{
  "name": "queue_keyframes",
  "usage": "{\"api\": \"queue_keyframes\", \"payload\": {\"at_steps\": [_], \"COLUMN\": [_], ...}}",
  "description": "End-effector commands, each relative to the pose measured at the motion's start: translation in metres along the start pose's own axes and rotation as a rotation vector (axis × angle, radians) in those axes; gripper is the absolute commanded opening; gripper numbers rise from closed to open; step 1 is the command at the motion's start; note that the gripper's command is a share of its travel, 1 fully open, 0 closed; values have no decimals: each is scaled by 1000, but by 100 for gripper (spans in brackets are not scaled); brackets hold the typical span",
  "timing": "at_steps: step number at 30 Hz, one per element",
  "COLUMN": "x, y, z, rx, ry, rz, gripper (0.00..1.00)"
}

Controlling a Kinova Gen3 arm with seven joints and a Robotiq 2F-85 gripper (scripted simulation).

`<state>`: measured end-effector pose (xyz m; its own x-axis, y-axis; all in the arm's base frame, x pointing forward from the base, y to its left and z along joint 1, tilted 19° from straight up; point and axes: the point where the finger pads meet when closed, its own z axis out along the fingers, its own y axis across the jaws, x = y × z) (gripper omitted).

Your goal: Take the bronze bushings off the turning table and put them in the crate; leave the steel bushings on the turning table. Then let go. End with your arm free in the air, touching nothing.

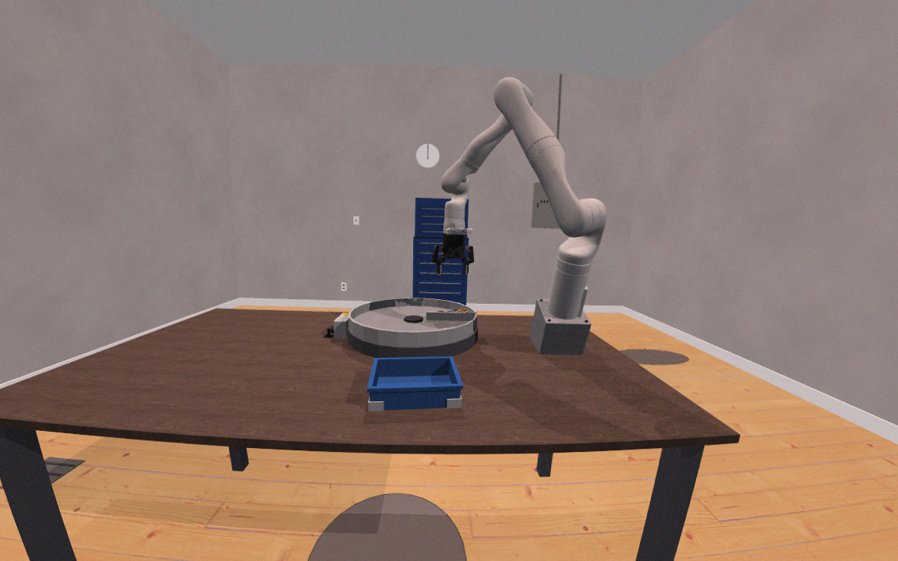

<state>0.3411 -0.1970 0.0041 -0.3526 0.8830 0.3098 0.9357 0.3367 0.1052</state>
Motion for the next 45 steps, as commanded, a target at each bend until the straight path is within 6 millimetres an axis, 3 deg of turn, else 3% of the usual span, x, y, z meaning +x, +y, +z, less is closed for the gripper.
{"api": "queue_keyframes", "payload": {"at_steps": [1, 28, 29, 33, 45], "x": [0, 0, 3, 15, 15], "y": [0, 0, 4, 22, 22], "z": [-1, -1, 3, 18, 18], "rx": [-1, -1, -1, -1, -1], "ry": [-2, -2, -2, -1, -1], "rz": [0, 0, 35, 174, 174], "gripper": [100, 100, 16, 16, 16]}}
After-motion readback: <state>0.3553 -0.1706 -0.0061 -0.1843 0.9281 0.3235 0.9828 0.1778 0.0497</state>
